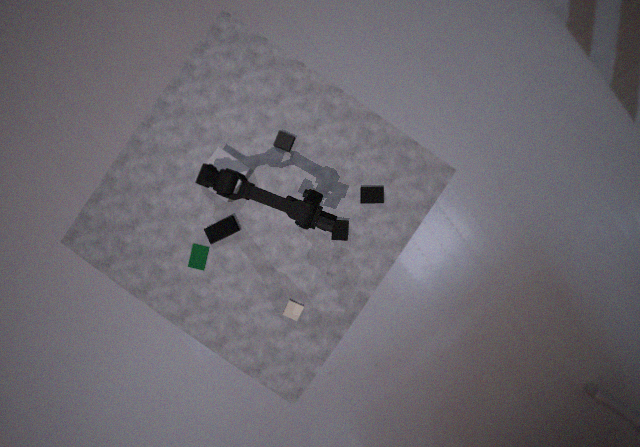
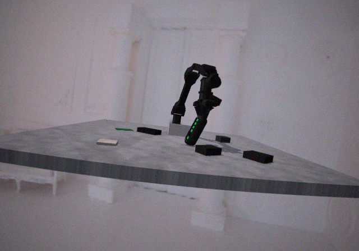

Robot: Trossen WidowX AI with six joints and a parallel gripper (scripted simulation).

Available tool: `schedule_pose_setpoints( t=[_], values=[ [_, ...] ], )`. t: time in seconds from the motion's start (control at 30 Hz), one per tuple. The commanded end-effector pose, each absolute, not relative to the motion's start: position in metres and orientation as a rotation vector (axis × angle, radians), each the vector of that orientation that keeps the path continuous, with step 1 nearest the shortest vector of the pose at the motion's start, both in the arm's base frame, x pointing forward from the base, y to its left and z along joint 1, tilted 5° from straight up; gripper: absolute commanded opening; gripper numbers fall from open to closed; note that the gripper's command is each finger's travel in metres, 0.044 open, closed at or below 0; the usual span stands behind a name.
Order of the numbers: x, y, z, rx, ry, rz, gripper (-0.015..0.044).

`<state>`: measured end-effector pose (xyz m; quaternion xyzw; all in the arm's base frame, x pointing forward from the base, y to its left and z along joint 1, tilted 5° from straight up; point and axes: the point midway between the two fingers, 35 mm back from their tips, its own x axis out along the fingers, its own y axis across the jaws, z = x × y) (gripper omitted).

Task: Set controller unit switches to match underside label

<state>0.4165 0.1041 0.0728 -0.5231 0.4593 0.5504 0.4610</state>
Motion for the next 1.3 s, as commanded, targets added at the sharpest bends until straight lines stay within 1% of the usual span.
schedule_pose_setpoints(
  t=[0.0,1.27],
  values=[
    [0.414,0.106,0.066,-1.276,1.145,1.364,0.0338],
    [0.409,0.134,0.055,-1.274,1.143,1.365,0.0338]
  ],
)
